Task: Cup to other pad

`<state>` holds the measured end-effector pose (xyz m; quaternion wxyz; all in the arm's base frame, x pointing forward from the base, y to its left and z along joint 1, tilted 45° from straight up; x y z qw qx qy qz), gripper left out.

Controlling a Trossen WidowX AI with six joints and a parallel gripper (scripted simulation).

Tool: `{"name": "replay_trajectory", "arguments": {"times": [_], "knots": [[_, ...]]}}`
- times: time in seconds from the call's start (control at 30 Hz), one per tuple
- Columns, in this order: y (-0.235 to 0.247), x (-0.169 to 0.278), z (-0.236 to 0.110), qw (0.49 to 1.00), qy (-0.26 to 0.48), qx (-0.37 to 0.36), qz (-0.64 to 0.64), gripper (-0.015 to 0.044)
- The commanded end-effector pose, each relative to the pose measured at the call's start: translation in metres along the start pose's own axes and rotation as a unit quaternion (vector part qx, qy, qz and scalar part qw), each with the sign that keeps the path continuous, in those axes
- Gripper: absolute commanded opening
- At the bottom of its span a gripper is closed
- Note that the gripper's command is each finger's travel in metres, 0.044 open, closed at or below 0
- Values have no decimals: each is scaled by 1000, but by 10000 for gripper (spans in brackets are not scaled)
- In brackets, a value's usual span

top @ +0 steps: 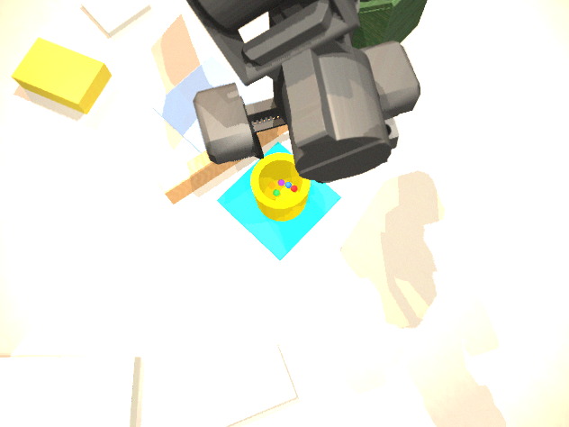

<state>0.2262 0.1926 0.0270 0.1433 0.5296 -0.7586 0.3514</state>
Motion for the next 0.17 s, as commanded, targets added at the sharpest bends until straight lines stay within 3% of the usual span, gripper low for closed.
{"name": "replay_trajectory", "arguments": {"times": [0.0,0.13], "knots": [[0,0,0,1000,0,0,0,440],[0,0,0,1000,0,0,0,440]]}}
Point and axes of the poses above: the point midway between the two fingers, 35 mm back from their tips, its own z axis out along the fingers, its own y axis across the jaws, x = y × z, the point moved 3 cm from there along -z, back along the fingers
